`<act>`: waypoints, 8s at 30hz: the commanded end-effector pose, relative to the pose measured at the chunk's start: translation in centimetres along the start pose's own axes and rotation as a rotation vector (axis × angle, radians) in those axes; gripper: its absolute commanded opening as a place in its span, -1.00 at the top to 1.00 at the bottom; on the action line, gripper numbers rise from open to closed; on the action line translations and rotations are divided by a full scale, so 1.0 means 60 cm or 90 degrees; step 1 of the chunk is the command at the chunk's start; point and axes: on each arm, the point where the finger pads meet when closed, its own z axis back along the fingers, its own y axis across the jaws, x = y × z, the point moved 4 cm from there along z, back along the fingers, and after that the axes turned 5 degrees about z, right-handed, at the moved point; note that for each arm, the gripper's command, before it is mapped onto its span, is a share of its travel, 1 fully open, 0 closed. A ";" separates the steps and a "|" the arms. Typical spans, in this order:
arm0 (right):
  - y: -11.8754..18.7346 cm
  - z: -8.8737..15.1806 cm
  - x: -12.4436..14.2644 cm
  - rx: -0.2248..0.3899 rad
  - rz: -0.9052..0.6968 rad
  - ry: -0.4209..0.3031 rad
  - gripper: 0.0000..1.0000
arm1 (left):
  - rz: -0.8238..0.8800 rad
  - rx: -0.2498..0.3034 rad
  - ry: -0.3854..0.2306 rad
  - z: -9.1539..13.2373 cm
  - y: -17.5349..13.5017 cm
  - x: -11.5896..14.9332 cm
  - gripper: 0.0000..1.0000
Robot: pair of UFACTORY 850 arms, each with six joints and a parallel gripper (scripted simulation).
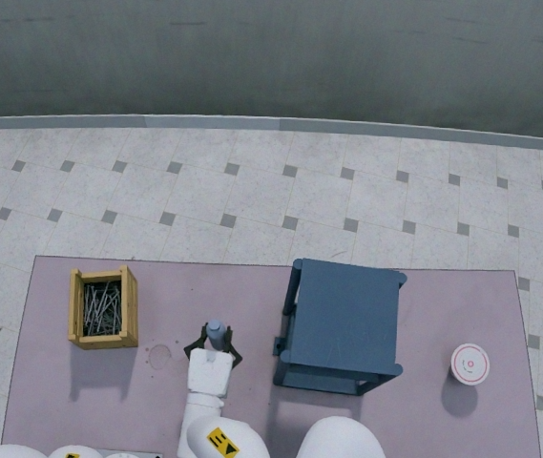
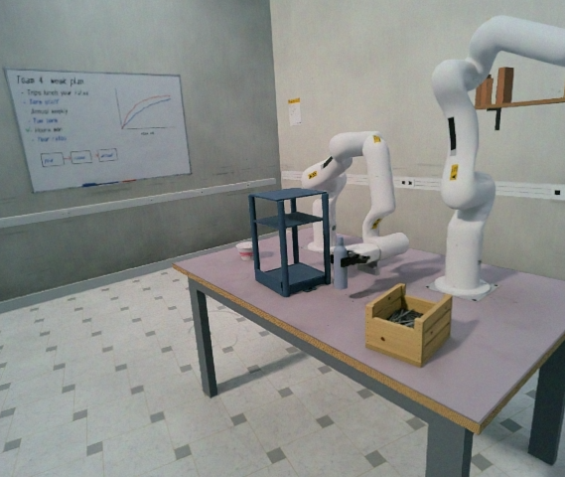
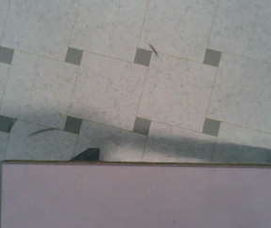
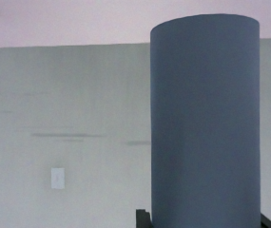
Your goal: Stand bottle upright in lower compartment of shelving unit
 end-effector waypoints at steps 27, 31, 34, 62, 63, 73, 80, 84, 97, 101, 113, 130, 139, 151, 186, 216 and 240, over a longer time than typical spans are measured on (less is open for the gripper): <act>0.001 0.103 0.002 0.000 -0.001 -0.001 1.00 | 0.000 0.000 0.001 0.002 0.000 -0.001 -1.00; 0.001 0.123 0.002 0.000 -0.001 -0.001 1.00 | 0.000 0.000 0.001 0.002 0.000 -0.001 -1.00; 0.001 0.138 0.002 0.000 -0.001 -0.001 1.00 | 0.000 0.000 0.001 0.002 0.000 -0.001 -1.00; 0.001 0.250 0.001 0.000 -0.001 0.000 1.00 | 0.000 0.000 0.001 0.002 0.000 -0.001 -1.00; 0.001 0.254 0.001 0.000 -0.001 0.000 1.00 | 0.000 0.000 0.001 0.002 0.000 -0.001 -1.00; 0.001 0.279 0.001 0.000 -0.001 0.000 1.00 | 0.000 0.000 0.001 0.002 0.000 -0.001 -1.00; 0.001 0.293 0.001 0.000 -0.001 0.000 1.00 | 0.000 0.000 0.001 0.002 0.000 -0.001 -1.00; 0.001 0.299 0.001 0.000 -0.001 0.000 1.00 | 0.000 0.000 0.001 0.002 0.000 -0.001 -1.00; 0.001 0.305 0.001 0.000 -0.001 0.000 1.00 | 0.000 0.000 0.001 0.002 0.000 -0.001 -1.00; 0.001 0.306 0.001 0.000 -0.001 0.000 1.00 | 0.000 0.000 0.001 0.002 0.000 -0.001 -1.00; 0.000 0.306 0.001 0.000 -0.001 0.000 1.00 | 0.000 0.000 0.001 0.002 0.000 -0.001 -1.00; -0.008 0.306 0.001 0.000 -0.001 0.000 1.00 | 0.000 0.000 0.001 0.002 0.000 -0.001 -1.00; -0.020 0.306 0.000 0.000 -0.001 0.000 1.00 | 0.000 0.000 0.001 0.002 0.000 -0.001 -1.00; -0.041 0.306 -0.002 0.000 -0.001 0.000 1.00 | 0.000 0.000 0.001 0.002 0.000 -0.001 -1.00; -0.157 0.306 -0.013 0.000 -0.001 0.000 1.00 | 0.000 0.000 0.001 0.002 0.000 -0.001 -1.00; -0.290 0.306 -0.025 0.000 -0.001 0.000 1.00 | 0.000 0.000 0.001 0.002 0.000 -0.001 -1.00; -0.391 0.306 -0.034 0.000 -0.001 0.000 1.00 | 0.000 0.000 0.001 0.002 0.000 -0.001 -1.00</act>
